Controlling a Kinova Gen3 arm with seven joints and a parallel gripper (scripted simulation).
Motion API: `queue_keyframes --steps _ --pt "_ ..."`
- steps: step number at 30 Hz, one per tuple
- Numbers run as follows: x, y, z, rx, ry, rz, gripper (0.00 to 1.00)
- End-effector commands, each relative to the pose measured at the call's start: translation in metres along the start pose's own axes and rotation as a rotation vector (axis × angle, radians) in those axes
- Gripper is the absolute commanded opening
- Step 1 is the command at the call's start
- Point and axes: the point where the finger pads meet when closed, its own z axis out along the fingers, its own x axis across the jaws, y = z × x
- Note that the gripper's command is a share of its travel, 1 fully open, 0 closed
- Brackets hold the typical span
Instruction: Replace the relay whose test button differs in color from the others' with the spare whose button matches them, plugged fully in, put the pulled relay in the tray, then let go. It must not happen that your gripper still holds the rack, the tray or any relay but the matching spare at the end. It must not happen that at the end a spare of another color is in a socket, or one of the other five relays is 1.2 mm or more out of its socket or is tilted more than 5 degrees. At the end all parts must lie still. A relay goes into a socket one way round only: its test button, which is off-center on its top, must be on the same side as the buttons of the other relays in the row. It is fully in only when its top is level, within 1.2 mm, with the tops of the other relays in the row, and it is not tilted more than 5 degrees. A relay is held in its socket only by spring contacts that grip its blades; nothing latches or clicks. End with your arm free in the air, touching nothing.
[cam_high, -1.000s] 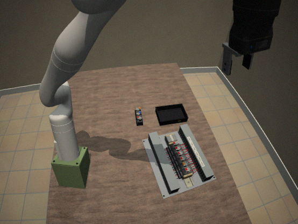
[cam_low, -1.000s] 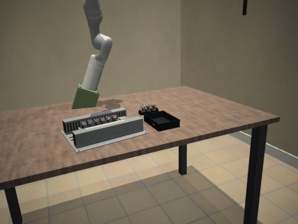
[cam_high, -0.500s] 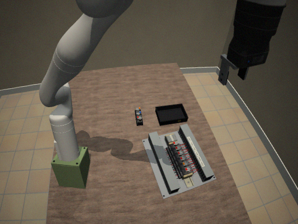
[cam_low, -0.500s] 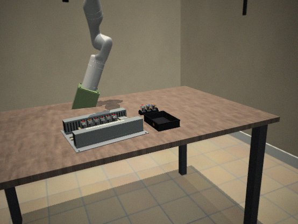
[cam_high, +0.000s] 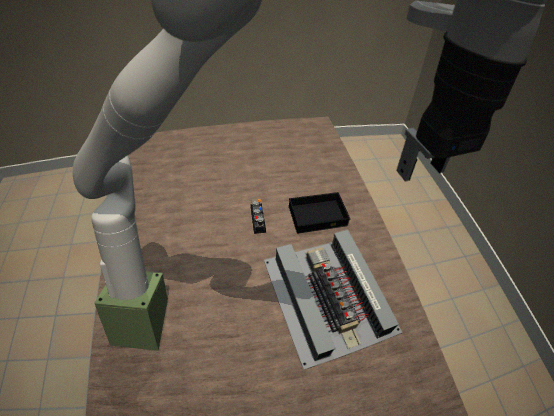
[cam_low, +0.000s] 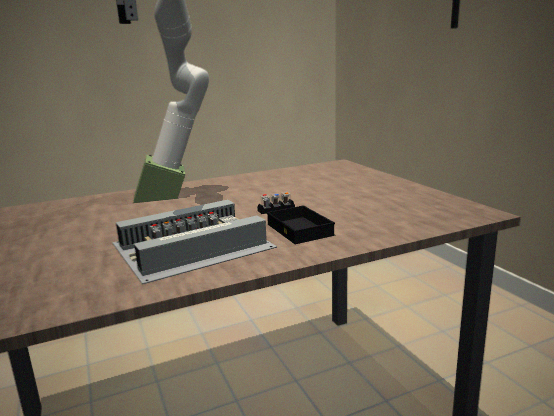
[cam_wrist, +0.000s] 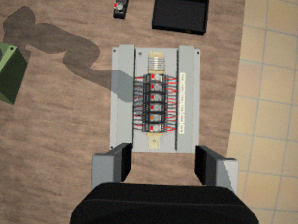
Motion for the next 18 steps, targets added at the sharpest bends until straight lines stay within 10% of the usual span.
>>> queue_keyframes --steps 1,18 --pt "-0.001 0.000 0.008 -0.002 -0.003 -0.004 1.00" --pt "-0.001 -0.002 0.064 0.019 -0.032 -0.005 1.00"
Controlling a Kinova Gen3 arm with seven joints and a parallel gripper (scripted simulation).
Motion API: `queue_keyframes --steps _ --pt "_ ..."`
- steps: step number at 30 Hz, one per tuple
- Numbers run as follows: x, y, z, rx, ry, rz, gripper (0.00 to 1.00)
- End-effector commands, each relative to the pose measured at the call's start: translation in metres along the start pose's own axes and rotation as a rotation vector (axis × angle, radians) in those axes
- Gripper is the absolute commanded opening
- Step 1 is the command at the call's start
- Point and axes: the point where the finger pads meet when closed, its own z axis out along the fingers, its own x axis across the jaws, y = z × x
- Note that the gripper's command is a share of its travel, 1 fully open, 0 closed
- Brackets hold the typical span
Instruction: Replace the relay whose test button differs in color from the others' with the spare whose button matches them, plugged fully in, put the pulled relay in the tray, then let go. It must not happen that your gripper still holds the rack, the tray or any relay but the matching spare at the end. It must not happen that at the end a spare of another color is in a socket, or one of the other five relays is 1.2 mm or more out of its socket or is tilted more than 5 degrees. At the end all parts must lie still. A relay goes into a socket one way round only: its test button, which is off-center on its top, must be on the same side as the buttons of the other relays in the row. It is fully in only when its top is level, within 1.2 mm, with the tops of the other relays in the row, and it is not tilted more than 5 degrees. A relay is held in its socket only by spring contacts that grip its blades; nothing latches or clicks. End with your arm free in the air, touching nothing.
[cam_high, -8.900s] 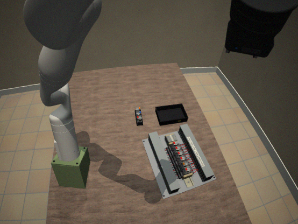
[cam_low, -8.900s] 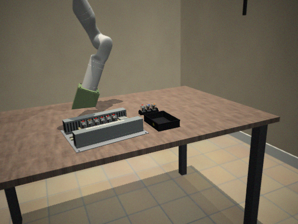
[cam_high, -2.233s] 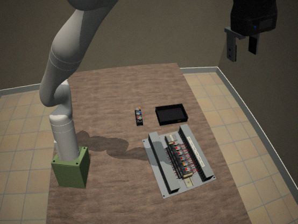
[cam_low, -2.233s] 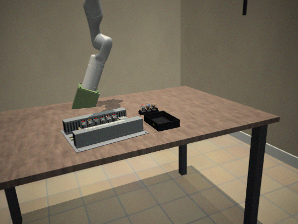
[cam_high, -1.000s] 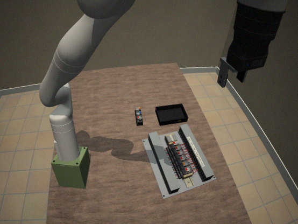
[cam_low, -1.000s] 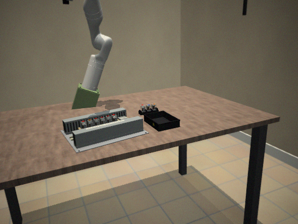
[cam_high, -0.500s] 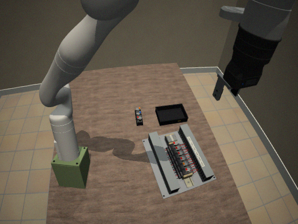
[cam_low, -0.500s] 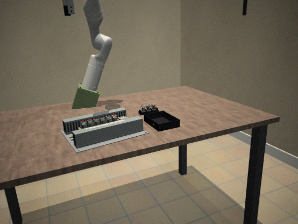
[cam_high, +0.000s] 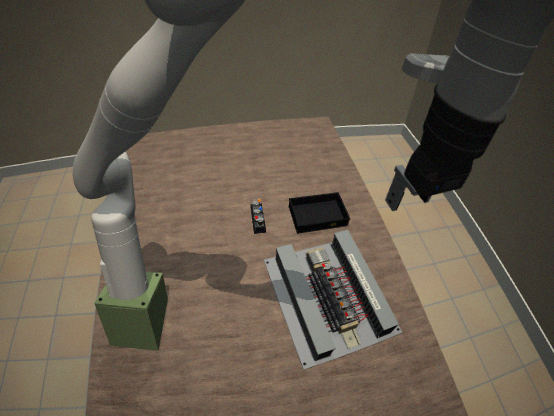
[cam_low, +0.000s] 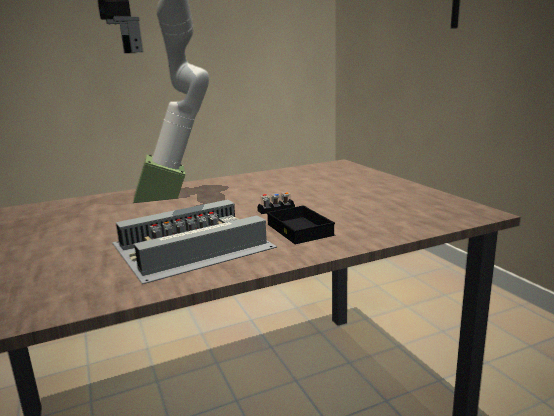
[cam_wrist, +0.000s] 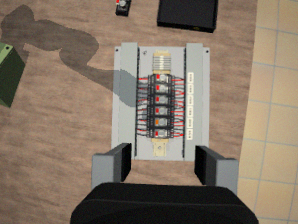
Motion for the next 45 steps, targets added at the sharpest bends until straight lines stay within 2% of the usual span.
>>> queue_keyframes --steps 1,11,14,28,31,45 --pt "-0.001 0.000 0.010 -0.006 0.004 -0.004 1.00" --pt "-0.001 0.000 0.049 -0.012 0.005 -0.007 1.00" --pt "-0.001 0.001 0.052 -0.006 0.000 0.000 1.00" --pt "-0.001 0.002 0.107 -0.012 0.005 -0.007 1.00" --pt "-0.002 0.004 0.107 -0.009 0.003 0.005 1.00" --pt "-0.003 0.004 0.162 -0.012 0.005 -0.007 1.00"
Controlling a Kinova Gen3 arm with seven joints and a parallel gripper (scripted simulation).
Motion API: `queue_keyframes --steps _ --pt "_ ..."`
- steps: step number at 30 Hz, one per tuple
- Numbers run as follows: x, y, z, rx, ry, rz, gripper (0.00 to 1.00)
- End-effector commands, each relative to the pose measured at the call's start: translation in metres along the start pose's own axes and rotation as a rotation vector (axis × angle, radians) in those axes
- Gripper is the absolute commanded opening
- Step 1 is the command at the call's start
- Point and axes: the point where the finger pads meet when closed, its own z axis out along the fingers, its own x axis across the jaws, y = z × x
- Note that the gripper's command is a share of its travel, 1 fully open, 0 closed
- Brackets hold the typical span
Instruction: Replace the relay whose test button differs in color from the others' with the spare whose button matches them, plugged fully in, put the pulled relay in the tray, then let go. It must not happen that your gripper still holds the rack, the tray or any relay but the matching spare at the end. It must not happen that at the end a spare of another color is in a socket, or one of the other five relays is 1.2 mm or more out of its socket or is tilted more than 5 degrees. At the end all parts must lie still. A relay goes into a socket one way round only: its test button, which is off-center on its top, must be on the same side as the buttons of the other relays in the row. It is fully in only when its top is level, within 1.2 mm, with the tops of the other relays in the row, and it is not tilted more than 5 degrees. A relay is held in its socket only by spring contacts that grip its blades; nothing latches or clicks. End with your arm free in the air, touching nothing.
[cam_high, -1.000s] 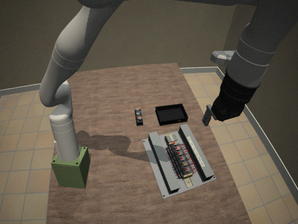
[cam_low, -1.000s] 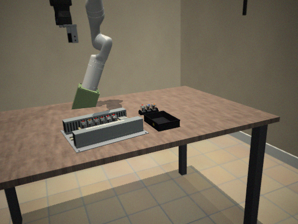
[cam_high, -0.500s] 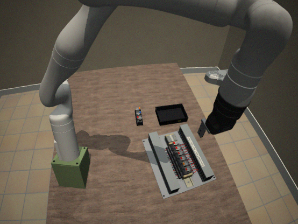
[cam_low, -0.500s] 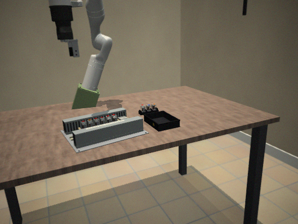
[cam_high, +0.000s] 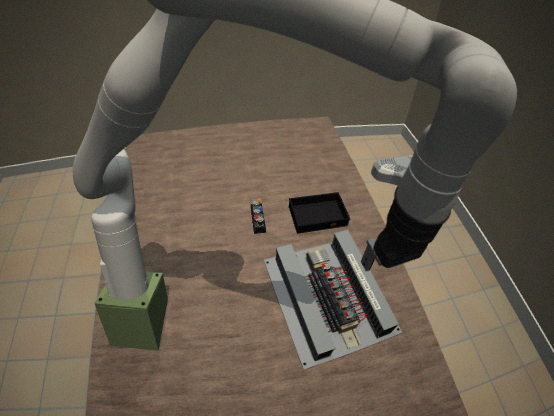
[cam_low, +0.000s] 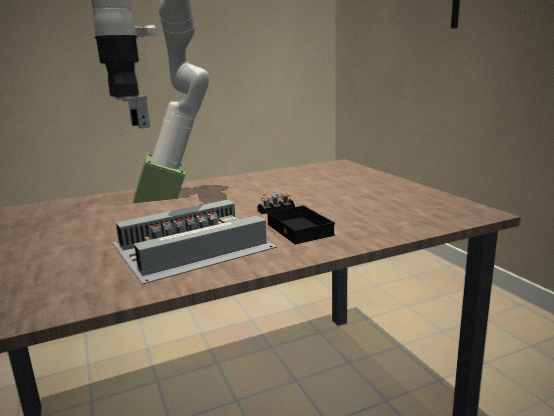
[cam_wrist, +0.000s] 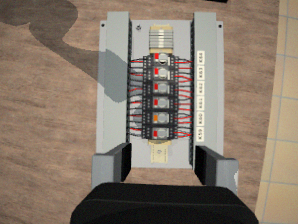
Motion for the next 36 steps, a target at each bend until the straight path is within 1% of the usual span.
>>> queue_keyframes --steps 1,2,3,17,19,20,34,36 --pt "-0.001 -0.002 0.013 0.002 -0.005 -0.014 1.00" --pt "-0.001 -0.002 0.013 0.002 -0.005 -0.014 1.00" --pt "0.000 -0.001 0.009 0.000 0.000 -0.002 1.00" --pt "-0.002 -0.002 0.063 0.001 -0.005 -0.014 1.00" --pt "-0.002 -0.002 0.063 0.001 -0.005 -0.014 1.00" --pt "-0.001 -0.001 0.058 0.000 0.002 -0.001 1.00" --pt "-0.003 -0.004 0.106 0.002 -0.005 -0.014 1.00" --pt "-0.003 -0.004 0.106 0.002 -0.005 -0.014 1.00"
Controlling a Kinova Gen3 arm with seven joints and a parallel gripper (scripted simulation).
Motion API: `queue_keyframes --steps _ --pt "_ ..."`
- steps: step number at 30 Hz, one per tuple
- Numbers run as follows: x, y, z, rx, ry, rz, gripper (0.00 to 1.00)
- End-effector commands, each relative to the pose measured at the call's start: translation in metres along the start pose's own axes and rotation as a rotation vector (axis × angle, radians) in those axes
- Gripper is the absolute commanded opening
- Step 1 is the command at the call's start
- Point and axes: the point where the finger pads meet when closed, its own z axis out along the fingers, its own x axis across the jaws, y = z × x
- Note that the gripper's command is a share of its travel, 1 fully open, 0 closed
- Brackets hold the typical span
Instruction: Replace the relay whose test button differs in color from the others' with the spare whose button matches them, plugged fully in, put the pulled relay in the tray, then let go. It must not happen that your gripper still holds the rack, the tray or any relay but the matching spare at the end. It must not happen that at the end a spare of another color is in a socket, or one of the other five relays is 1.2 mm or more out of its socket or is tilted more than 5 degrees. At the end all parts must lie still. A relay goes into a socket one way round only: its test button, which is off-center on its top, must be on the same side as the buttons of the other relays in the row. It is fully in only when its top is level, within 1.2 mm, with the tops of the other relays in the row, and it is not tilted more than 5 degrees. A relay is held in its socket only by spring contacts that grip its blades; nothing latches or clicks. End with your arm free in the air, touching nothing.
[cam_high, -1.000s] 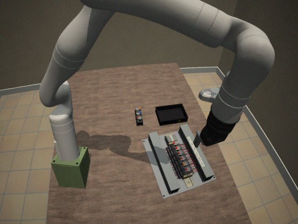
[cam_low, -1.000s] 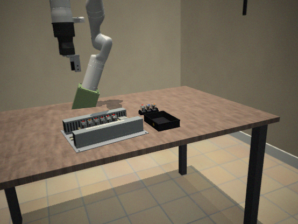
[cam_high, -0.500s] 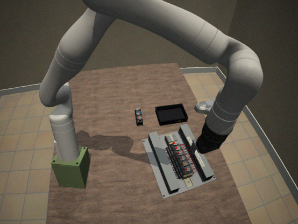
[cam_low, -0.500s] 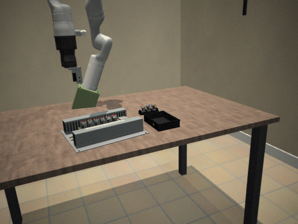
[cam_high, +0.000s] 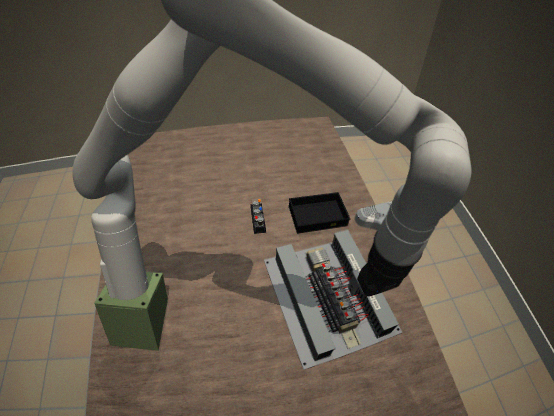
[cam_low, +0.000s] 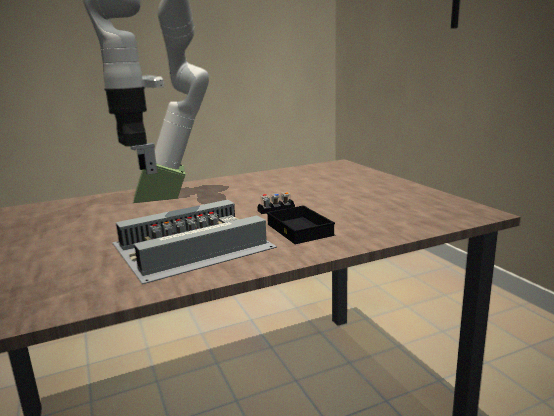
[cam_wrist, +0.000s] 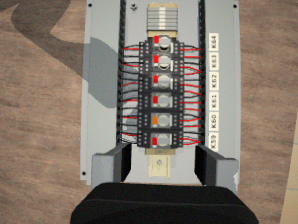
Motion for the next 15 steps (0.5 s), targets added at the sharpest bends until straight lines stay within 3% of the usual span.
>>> queue_keyframes --steps 1,15 --pt "0.0003 0.0003 -0.0010 -0.002 0.001 -0.001 1.00" --pt "-0.0015 -0.0008 0.0018 -0.001 -0.007 -0.013 1.00"
